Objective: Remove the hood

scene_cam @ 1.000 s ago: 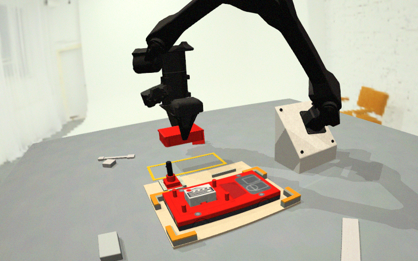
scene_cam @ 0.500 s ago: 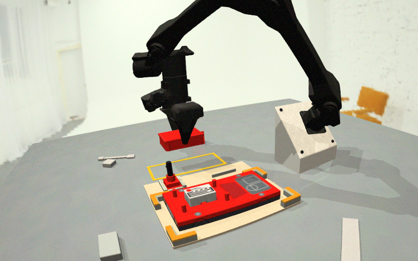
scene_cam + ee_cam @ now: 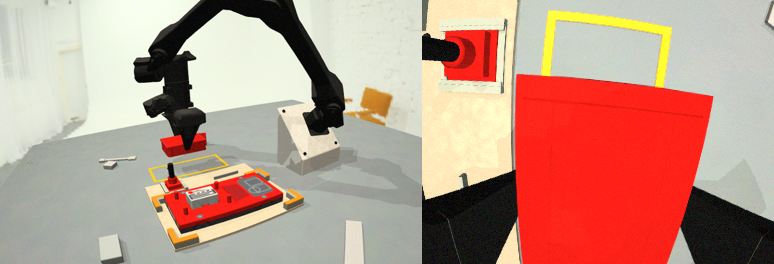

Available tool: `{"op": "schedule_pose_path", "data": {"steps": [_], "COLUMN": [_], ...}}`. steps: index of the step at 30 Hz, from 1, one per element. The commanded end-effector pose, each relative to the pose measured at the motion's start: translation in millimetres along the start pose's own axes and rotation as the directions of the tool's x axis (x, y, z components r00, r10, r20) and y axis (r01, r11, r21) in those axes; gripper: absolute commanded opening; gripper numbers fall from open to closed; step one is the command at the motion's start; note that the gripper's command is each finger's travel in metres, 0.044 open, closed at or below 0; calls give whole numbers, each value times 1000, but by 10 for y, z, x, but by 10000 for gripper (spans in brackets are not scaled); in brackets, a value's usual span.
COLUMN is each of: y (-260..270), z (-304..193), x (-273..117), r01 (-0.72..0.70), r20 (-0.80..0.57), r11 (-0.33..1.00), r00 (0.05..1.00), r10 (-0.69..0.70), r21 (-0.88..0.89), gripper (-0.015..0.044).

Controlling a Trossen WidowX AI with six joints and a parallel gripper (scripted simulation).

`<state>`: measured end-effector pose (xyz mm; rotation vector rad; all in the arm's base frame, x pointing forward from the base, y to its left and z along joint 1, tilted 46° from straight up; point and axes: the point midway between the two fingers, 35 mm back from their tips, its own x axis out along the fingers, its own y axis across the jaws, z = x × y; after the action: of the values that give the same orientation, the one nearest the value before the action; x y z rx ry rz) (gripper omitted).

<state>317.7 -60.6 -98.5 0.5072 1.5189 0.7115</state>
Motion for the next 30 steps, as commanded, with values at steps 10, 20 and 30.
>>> {"op": "schedule_pose_path", "data": {"steps": [10, 20, 30], "y": [14, 19, 24], "z": [-22, -27, -34], "x": [108, 175, 243], "r01": [-7, -8, -8], "r20": [-1, -1, -1], "r11": [1000, 1000, 1000], "r00": [1000, 1000, 1000], "r10": [7, 8, 8], "r21": [9, 9, 8], "gripper": [0, 0, 0]}}
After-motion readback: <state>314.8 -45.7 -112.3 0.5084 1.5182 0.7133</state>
